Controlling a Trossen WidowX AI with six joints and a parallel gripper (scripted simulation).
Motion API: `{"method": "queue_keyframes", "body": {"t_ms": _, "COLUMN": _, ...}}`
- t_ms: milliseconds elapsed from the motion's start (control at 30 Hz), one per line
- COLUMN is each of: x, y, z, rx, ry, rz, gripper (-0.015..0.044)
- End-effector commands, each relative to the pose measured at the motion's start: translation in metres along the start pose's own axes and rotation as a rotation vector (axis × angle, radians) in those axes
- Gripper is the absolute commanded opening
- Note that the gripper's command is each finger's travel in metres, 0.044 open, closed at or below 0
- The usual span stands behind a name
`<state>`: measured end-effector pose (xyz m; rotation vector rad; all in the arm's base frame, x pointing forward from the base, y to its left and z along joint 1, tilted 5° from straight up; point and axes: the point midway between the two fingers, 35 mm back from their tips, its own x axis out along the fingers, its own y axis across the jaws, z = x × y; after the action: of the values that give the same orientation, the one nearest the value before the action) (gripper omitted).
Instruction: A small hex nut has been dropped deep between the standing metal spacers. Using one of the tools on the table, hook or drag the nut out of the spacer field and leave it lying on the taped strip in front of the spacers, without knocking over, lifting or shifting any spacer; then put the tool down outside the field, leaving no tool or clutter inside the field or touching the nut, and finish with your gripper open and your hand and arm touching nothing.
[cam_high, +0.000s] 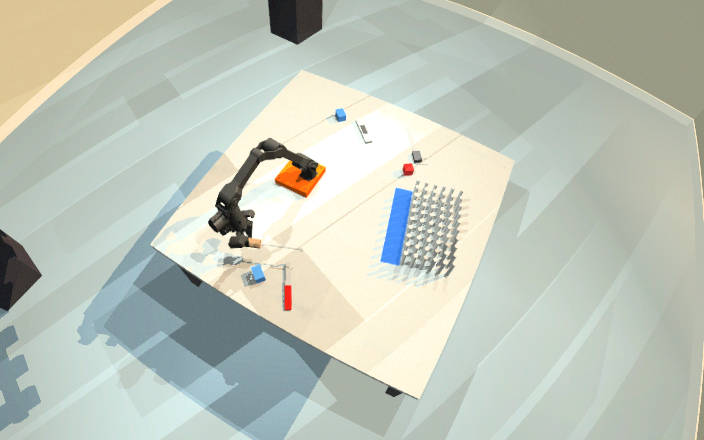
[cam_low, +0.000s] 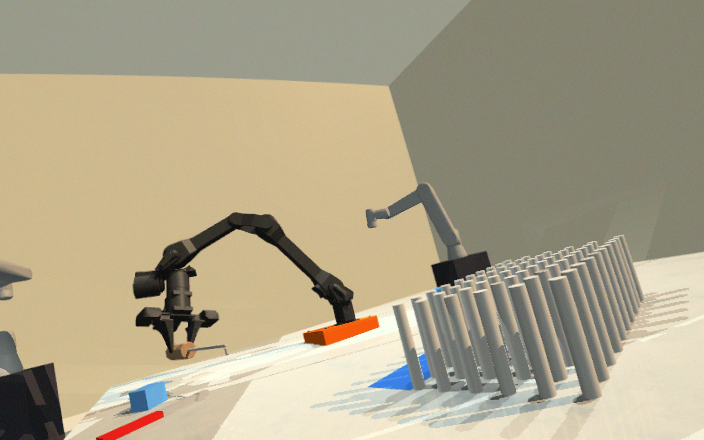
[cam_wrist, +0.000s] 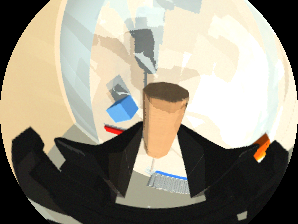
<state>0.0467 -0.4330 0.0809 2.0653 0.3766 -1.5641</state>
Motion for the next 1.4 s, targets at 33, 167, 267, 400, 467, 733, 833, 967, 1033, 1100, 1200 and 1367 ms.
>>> {"method": "queue_keyframes", "body": {"t_ms": 33, "x": -0.032, "y": 0.01, "z": -0.008, "rx": -0.001, "ry": -0.007, "rz": 0.013, "gripper": 0.0}}
{"method": "queue_keyframes", "body": {"t_ms": 167, "x": -0.051, "y": 0.014, "z": -0.015, "rx": 0.0, "ry": -0.008, "rz": 0.013, "gripper": 0.0}}
{"method": "queue_keyframes", "body": {"t_ms": 267, "x": -0.065, "y": 0.016, "z": -0.02, "rx": 0.0, "ry": -0.008, "rz": 0.013, "gripper": 0.0}}
{"method": "queue_keyframes", "body": {"t_ms": 400, "x": -0.084, "y": 0.018, "z": -0.028, "rx": 0.0, "ry": -0.008, "rz": 0.013, "gripper": 0.0}}
{"method": "queue_keyframes", "body": {"t_ms": 467, "x": -0.093, "y": 0.018, "z": -0.032, "rx": 0.001, "ry": -0.008, "rz": 0.013, "gripper": 0.0}}
{"method": "queue_keyframes", "body": {"t_ms": 733, "x": -0.094, "y": 0.02, "z": -0.043, "rx": 0.002, "ry": -0.009, "rz": 0.006, "gripper": 0.0}}
{"method": "queue_keyframes", "body": {"t_ms": 833, "x": -0.091, "y": 0.024, "z": -0.064, "rx": 0.006, "ry": -0.011, "rz": -0.005, "gripper": 0.0}}
{"method": "queue_keyframes", "body": {"t_ms": 967, "x": -0.086, "y": 0.027, "z": -0.091, "rx": 0.01, "ry": -0.016, "rz": -0.019, "gripper": 0.0}}
{"method": "queue_keyframes", "body": {"t_ms": 1033, "x": -0.085, "y": 0.028, "z": -0.104, "rx": -0.001, "ry": -0.02, "rz": -0.027, "gripper": 0.0}}
{"method": "queue_keyframes", "body": {"t_ms": 1100, "x": -0.083, "y": 0.028, "z": -0.117, "rx": -0.012, "ry": -0.023, "rz": -0.034, "gripper": 0.0}}
{"method": "queue_keyframes", "body": {"t_ms": 1200, "x": -0.08, "y": 0.027, "z": -0.137, "rx": -0.028, "ry": -0.03, "rz": -0.043, "gripper": 0.0}}
{"method": "queue_keyframes", "body": {"t_ms": 1367, "x": -0.077, "y": 0.024, "z": -0.168, "rx": -0.056, "ry": -0.04, "rz": -0.057, "gripper": 0.0}}
